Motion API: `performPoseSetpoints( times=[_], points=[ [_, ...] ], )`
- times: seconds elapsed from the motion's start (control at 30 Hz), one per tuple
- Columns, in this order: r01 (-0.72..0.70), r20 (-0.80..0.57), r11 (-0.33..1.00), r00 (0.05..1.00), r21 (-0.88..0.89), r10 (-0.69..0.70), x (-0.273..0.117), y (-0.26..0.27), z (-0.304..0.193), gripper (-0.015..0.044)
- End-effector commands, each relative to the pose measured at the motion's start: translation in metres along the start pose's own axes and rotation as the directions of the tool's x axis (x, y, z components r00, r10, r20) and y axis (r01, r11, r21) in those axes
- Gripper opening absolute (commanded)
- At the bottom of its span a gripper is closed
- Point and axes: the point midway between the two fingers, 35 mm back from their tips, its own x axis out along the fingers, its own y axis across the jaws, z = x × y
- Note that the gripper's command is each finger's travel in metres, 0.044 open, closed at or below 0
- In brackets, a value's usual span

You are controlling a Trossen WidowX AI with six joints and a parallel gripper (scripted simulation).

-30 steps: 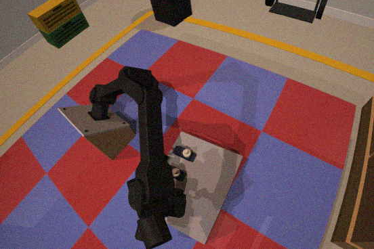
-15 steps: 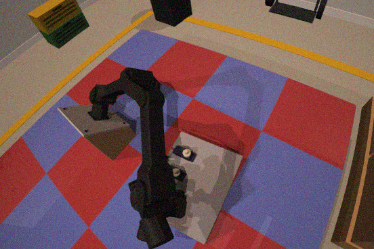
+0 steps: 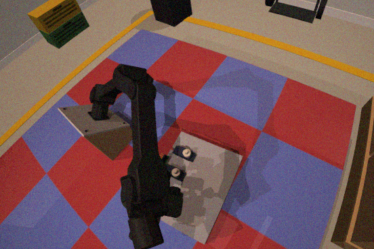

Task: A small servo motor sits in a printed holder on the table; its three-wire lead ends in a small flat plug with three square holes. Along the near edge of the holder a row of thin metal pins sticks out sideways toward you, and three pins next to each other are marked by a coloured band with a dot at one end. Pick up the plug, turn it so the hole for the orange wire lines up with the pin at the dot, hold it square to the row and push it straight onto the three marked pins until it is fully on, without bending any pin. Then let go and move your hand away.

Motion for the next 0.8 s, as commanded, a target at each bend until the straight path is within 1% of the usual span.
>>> performPoseSetpoints(
  times=[0.0, 0.17, 0.77],
  points=[
    [0.012, 0.001, 1.000, 1.000, -0.013, -0.012, -0.014, 0.000, 0.002, 0.0000],
    [0.012, 0.001, 1.000, 1.000, 0.001, -0.012, -0.016, 0.006, -0.002, 0.0000],
    [0.011, -0.002, 0.995, 1.000, 0.098, -0.011, -0.025, 0.052, -0.037, 0.0000]
  ],
)
